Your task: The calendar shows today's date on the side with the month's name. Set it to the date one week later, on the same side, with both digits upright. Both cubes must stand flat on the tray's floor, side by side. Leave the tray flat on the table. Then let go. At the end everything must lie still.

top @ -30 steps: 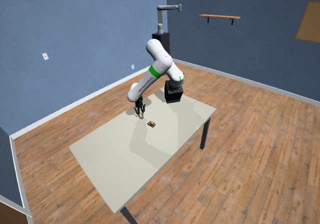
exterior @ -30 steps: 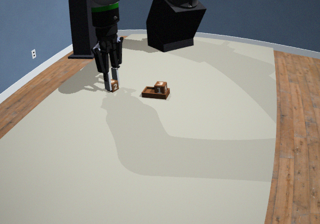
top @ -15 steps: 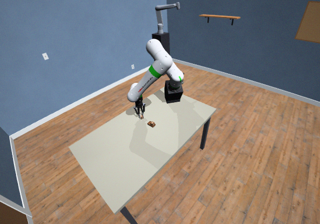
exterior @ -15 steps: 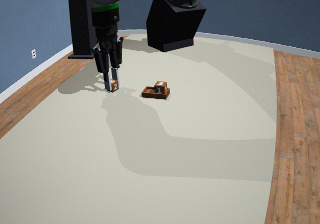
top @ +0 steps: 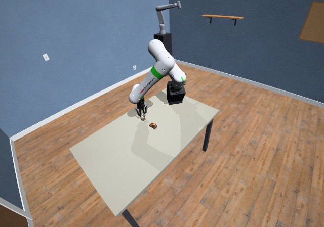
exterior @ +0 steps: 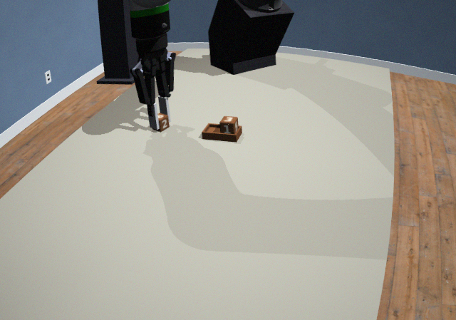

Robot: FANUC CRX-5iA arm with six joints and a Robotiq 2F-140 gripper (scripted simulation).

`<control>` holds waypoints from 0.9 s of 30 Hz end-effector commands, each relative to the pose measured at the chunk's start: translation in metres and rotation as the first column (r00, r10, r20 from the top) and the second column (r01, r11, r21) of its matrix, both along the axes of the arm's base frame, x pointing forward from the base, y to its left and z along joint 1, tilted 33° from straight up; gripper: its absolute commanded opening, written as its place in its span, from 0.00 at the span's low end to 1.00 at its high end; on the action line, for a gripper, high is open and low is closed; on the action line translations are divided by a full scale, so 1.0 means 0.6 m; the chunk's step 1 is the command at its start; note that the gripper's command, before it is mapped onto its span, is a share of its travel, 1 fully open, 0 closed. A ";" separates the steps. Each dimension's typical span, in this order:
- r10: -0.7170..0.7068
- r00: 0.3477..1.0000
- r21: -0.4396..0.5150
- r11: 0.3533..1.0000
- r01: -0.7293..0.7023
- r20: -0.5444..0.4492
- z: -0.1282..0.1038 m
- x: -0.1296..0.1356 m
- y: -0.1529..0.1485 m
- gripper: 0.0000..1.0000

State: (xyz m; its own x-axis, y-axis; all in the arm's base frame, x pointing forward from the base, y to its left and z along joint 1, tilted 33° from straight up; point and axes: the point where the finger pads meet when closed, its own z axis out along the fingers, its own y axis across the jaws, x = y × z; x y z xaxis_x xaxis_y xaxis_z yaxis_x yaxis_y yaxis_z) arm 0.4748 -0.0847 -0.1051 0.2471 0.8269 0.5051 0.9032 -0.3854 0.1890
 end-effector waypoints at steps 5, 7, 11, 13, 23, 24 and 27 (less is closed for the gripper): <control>0.000 1.000 0.000 1.000 0.000 0.000 0.020 -0.008 -0.010 0.17; 0.000 1.000 0.000 1.000 0.000 0.000 0.036 -0.015 -0.018 0.17; 0.000 1.000 0.000 1.000 0.000 0.000 0.056 -0.023 -0.027 0.17; 0.000 1.000 0.000 1.000 0.000 0.000 0.077 -0.032 -0.038 0.17; 0.000 1.000 0.000 1.000 0.000 0.000 0.140 -0.058 -0.068 0.17; 0.000 1.000 0.000 1.000 0.000 0.000 0.140 -0.058 -0.068 0.17; 0.000 1.000 0.000 1.000 0.000 0.000 0.140 -0.058 -0.068 0.17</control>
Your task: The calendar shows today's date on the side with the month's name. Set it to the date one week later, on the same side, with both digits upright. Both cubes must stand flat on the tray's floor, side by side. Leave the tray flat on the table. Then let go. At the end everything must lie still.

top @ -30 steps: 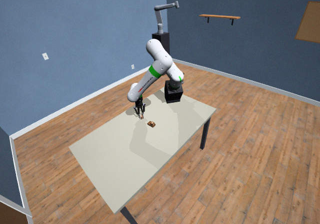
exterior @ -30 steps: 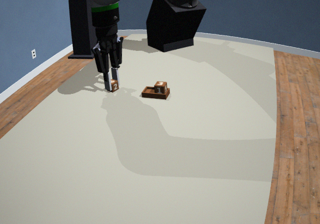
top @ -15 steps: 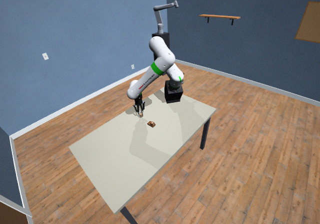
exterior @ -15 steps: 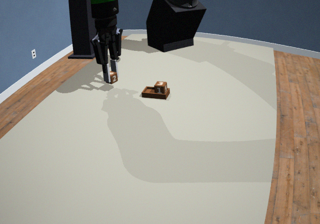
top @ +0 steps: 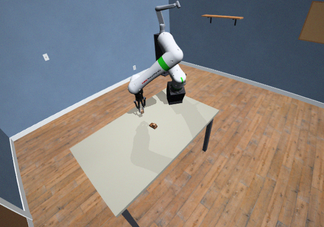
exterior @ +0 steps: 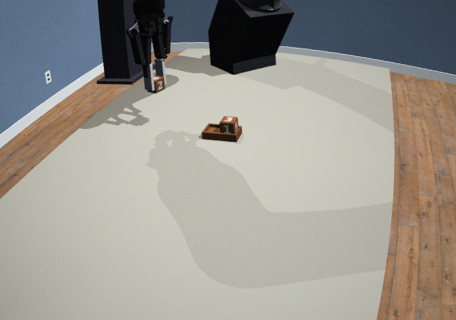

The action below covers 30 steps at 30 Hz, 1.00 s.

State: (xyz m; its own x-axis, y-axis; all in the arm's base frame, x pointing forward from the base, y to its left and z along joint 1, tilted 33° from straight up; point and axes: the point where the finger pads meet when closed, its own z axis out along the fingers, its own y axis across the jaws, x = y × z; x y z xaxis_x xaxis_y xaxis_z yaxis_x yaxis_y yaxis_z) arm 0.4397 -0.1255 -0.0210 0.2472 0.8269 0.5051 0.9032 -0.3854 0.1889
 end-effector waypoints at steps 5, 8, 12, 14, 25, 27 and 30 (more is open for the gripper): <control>0.000 1.000 0.000 1.000 0.000 0.000 0.000 0.000 0.000 0.17; 0.049 0.999 -0.024 0.999 -0.048 0.019 0.021 0.004 0.034 0.17; 0.150 0.987 -0.072 0.987 -0.145 0.059 0.062 0.006 0.104 0.17; 0.204 0.976 -0.098 0.976 -0.195 0.082 0.084 0.004 0.141 0.17; 0.296 0.947 -0.141 0.950 -0.278 0.122 0.119 -0.005 0.206 0.17; 0.296 0.947 -0.141 0.950 -0.278 0.122 0.119 -0.005 0.206 0.17; 0.296 0.947 -0.141 0.950 -0.278 0.122 0.119 -0.005 0.206 0.17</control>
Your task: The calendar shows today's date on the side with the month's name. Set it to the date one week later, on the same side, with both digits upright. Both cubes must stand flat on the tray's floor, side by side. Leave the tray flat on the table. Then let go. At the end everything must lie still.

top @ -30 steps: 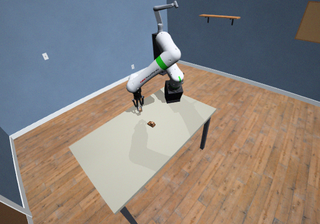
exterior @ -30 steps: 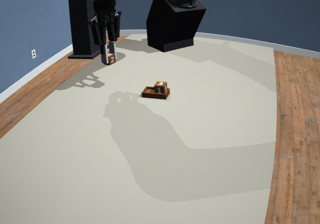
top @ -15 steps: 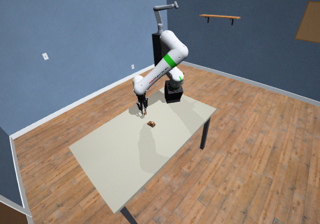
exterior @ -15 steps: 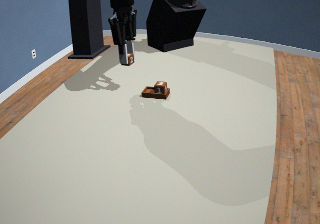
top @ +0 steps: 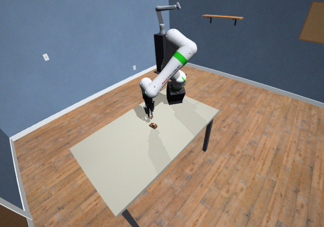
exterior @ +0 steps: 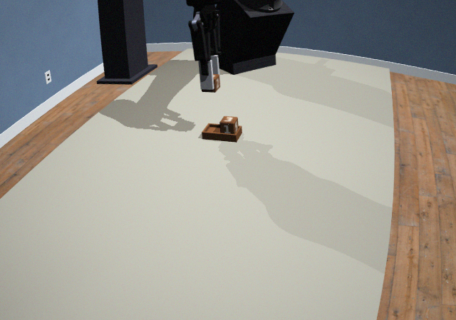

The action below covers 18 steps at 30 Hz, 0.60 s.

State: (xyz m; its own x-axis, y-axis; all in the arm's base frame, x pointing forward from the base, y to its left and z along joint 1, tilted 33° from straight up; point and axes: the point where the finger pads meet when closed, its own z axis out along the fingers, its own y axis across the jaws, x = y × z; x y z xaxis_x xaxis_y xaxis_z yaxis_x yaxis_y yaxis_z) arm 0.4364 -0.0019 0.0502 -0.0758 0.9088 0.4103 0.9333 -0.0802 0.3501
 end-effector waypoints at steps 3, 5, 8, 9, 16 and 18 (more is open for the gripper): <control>0.000 1.000 0.000 1.000 0.000 0.000 0.000 0.000 0.000 0.17; 0.000 1.000 0.000 1.000 0.000 0.000 -0.001 0.001 0.000 0.17; 0.000 1.000 0.000 1.000 0.000 0.000 -0.005 0.002 0.002 0.17; 0.000 1.000 0.000 1.000 0.000 0.000 -0.007 0.003 0.003 0.17; 0.000 1.000 0.000 1.000 0.000 0.000 -0.033 0.014 0.016 0.17; 0.000 1.000 0.000 1.000 0.000 0.000 -0.042 0.018 0.021 0.17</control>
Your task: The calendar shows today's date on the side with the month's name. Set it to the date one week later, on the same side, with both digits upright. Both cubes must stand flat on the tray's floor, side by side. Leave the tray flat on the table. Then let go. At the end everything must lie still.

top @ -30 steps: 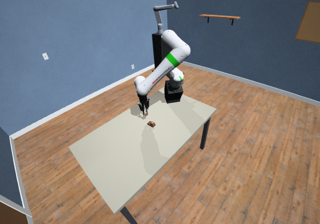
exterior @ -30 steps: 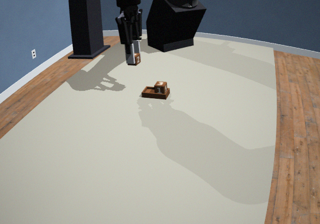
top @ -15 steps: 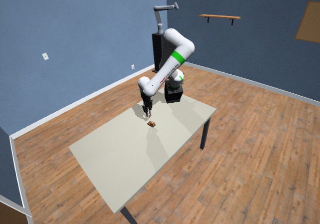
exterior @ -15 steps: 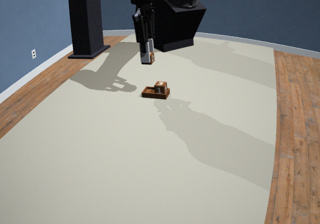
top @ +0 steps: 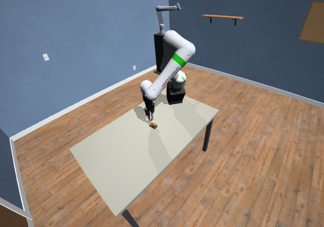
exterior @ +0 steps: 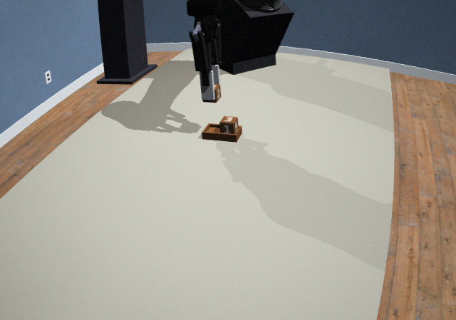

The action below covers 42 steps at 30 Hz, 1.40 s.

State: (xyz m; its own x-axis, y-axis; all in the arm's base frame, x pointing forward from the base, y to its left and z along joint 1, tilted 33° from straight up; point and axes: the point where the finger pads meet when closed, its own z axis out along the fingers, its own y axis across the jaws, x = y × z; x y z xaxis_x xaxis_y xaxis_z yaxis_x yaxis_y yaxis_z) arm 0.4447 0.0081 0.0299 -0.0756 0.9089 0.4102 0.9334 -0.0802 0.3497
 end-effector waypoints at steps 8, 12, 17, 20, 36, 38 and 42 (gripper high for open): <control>0.000 1.000 0.000 1.000 0.000 0.000 -0.035 0.015 0.017 0.17; 0.000 1.000 0.000 1.000 0.000 0.000 -0.047 0.020 0.023 0.17; 0.000 1.000 0.000 1.000 0.000 0.000 -0.055 0.024 0.027 0.17; 0.000 1.000 0.000 1.000 0.000 0.000 -0.055 0.024 0.027 0.17; 0.000 1.000 0.000 1.000 0.000 0.000 -0.056 0.024 0.027 0.17; 0.000 1.000 0.000 1.000 0.000 0.000 -0.056 0.024 0.027 0.17; 0.000 1.000 0.000 1.000 0.000 0.000 -0.056 0.024 0.027 0.17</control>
